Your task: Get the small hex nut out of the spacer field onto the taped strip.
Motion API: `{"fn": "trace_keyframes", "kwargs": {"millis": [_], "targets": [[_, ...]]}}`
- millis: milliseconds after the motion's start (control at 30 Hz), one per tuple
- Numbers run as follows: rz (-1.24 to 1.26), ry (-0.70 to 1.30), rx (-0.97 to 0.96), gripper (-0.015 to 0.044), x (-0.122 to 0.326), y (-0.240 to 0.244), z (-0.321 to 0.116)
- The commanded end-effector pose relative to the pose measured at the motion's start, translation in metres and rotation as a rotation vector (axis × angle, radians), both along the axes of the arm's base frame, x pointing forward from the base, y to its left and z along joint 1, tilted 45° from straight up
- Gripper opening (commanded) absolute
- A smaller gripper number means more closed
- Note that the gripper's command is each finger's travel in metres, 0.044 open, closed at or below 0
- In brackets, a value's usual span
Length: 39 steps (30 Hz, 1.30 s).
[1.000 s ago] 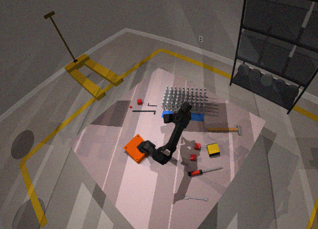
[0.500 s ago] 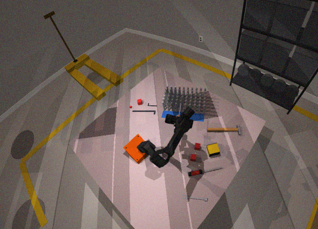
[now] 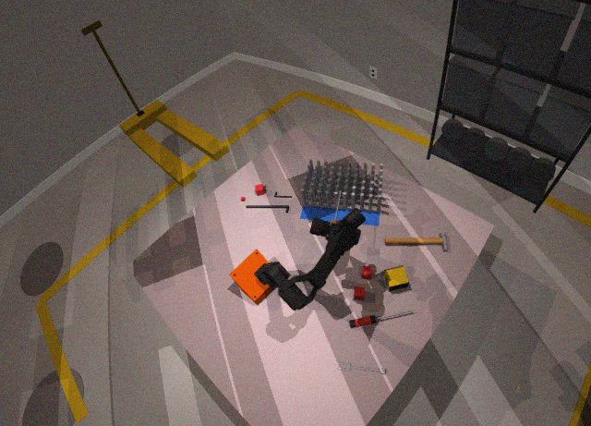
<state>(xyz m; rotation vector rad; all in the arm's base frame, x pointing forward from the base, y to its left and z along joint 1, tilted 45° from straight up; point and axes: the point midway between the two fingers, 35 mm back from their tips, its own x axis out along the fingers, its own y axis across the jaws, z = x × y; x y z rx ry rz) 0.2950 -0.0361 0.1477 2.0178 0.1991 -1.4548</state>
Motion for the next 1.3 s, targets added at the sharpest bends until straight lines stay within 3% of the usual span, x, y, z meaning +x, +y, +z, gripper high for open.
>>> {"fn": "trace_keyframes", "kwargs": {"millis": [0, 500, 1267], "targets": [[0.011, 0.002, 0.007, 0.0000, 0.002, -0.015, -0.018], [0.015, -0.008, -0.004, 0.0000, -0.010, -0.072, -0.073], [0.015, -0.010, -0.004, 0.0000, 0.001, -0.069, -0.077]]}}
